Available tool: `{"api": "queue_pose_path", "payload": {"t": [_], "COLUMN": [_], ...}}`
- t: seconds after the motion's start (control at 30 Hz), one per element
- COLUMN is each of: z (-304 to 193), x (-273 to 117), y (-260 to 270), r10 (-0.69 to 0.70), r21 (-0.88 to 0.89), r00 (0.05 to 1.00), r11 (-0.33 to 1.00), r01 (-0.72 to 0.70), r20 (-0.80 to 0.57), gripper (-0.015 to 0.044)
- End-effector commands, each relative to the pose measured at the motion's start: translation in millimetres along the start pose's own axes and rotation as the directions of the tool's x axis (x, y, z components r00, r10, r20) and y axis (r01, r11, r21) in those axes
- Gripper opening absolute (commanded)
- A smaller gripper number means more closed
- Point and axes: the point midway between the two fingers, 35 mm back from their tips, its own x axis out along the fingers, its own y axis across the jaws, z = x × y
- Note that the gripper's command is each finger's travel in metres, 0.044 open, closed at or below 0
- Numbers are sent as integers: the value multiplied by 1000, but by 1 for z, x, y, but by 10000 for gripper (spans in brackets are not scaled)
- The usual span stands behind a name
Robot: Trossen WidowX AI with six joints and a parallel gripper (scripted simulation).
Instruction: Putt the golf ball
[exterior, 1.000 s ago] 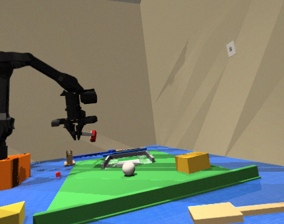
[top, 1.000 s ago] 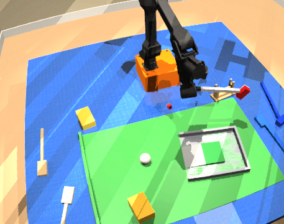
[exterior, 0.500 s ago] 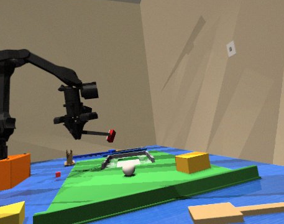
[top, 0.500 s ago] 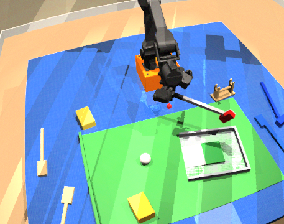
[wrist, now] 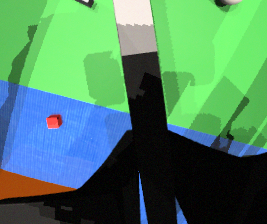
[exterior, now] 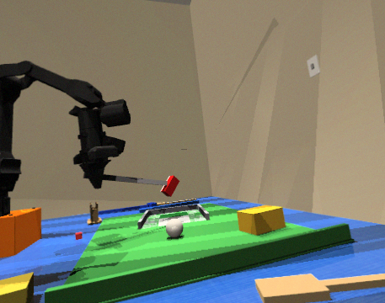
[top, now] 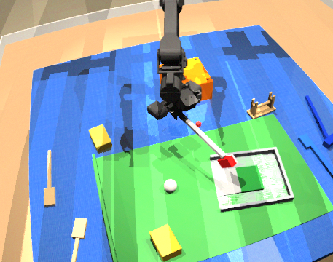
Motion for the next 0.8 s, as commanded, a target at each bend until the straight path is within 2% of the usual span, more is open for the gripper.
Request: {"api": "queue_pose_path", "payload": {"t": [0.0,0.53,0.77], "z": [-12,-81,-88], "x": [-2,-15,-14], "y": [-15,-65,-69], "r10": [-11,-40,-41], "r21": [105,537,573], "r00": [1000,996,995], "r11": [994,840,816], "r01": [13,78,84], "r20": [-14,-82,-89], "gripper": [0,0,0]}}
